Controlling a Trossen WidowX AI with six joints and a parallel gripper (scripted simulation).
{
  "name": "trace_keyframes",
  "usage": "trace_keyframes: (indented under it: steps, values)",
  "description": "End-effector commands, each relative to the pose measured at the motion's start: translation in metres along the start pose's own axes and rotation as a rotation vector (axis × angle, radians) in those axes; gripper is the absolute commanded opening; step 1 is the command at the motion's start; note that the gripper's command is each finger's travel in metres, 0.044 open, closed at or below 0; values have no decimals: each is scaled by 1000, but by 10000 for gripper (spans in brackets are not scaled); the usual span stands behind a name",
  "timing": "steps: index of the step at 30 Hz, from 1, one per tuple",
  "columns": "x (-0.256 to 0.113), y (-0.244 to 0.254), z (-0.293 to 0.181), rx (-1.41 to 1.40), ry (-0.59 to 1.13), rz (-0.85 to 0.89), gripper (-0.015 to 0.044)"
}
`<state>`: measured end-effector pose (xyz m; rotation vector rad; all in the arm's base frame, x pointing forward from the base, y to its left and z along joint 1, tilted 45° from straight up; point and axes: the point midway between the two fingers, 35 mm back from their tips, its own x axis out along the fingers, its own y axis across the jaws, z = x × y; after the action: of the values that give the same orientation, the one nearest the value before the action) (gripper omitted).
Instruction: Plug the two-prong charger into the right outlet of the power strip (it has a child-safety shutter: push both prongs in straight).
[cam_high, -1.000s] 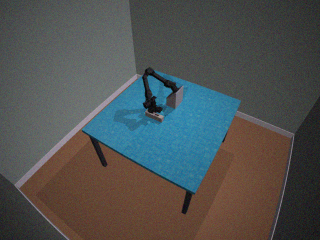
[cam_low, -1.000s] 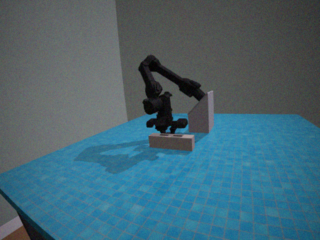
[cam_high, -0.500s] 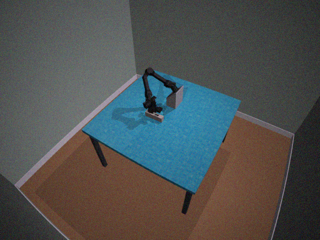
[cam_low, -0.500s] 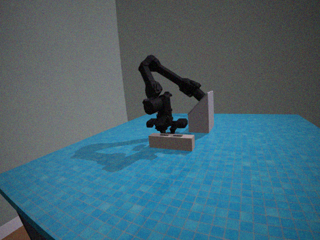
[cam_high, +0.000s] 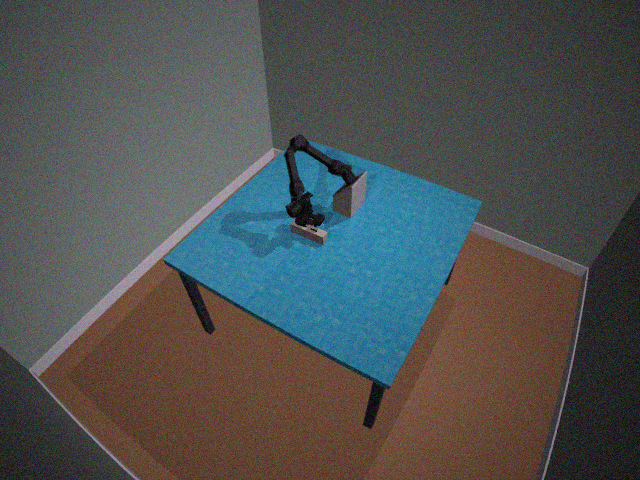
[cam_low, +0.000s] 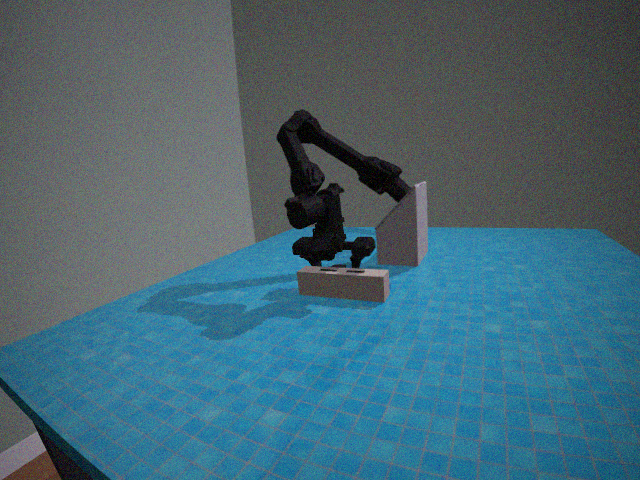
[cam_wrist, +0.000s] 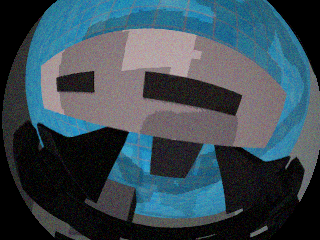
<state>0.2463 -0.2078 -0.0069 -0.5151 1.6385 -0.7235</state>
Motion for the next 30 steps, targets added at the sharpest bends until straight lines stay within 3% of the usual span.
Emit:
trace_keyframes:
  steps: [1, 30]
  values:
    - [0, 0, 0, 2, -3, 0, 440]
    - [1, 0, -9, 12, -20, 0, 440]
